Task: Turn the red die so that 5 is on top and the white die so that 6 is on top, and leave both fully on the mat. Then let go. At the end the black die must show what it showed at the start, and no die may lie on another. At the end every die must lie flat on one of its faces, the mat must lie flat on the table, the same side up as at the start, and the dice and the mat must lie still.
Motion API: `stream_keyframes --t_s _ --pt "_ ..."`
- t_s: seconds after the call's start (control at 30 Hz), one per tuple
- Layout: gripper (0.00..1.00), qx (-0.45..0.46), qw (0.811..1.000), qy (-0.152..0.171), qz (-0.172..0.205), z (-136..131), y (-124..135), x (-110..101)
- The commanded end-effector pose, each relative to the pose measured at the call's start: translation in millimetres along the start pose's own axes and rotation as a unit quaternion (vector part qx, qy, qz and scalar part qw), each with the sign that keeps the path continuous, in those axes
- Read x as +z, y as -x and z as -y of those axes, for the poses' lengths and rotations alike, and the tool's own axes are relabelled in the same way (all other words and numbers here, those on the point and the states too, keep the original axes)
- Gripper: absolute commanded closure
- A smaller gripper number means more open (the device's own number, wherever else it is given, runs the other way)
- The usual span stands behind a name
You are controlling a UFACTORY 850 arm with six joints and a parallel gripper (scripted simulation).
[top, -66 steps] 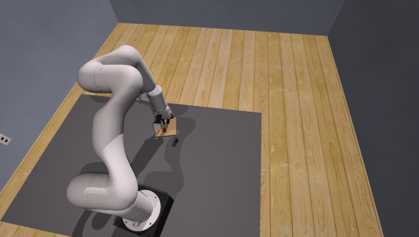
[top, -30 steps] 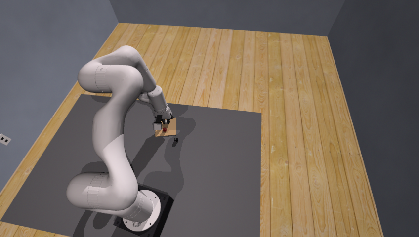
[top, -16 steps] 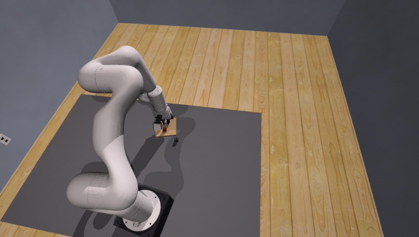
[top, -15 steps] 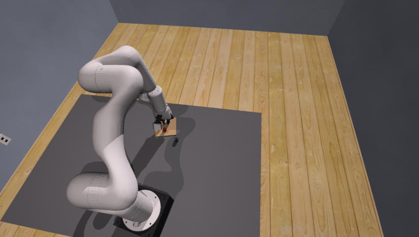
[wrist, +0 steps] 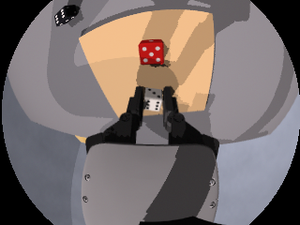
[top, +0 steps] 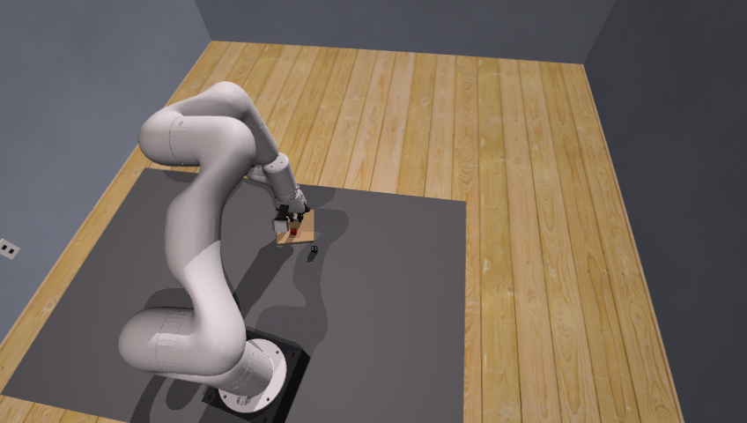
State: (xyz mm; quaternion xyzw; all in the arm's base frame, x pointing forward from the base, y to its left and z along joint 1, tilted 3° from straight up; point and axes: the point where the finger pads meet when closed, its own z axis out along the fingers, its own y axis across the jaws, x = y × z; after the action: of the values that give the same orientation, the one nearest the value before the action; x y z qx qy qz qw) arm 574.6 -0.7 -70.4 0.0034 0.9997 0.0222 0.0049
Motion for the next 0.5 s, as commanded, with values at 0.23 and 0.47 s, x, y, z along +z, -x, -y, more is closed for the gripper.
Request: stream_keyframes --t_s 0.23,0.47 --pt "0.64 0.0 1.0 0.0 0.001 0.0 1.0 -0.8" --pt "0.64 0.0 1.0 0.0 0.001 0.0 1.0 -0.8"
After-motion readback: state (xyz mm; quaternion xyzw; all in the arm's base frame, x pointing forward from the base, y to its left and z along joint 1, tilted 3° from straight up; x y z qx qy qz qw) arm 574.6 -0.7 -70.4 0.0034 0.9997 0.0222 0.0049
